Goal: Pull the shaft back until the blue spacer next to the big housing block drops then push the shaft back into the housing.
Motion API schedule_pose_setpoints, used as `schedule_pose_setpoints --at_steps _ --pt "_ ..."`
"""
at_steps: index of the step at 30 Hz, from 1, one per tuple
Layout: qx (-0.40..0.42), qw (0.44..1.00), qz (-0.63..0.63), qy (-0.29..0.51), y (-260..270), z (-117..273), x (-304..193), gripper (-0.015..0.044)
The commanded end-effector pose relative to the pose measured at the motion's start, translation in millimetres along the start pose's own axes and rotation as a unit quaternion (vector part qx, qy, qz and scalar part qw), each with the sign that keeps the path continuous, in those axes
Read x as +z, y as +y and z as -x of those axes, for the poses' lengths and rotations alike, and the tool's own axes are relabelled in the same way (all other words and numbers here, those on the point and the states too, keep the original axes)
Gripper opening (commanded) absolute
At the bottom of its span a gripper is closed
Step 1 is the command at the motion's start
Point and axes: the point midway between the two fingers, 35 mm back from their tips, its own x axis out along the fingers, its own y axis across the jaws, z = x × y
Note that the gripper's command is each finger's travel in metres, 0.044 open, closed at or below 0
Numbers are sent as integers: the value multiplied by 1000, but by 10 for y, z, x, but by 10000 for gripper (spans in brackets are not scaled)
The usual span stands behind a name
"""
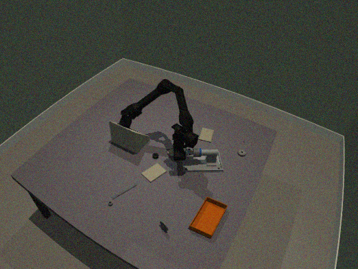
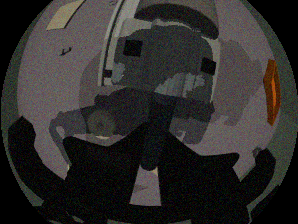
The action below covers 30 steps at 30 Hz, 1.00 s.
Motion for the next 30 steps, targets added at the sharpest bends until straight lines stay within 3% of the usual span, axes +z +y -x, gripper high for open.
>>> schedule_pose_setpoints --at_steps 1,30 --pt "-2 1000 0 1 -8 2 -21 0" --pt "-2 1000 0 1 -8 2 -56 0"
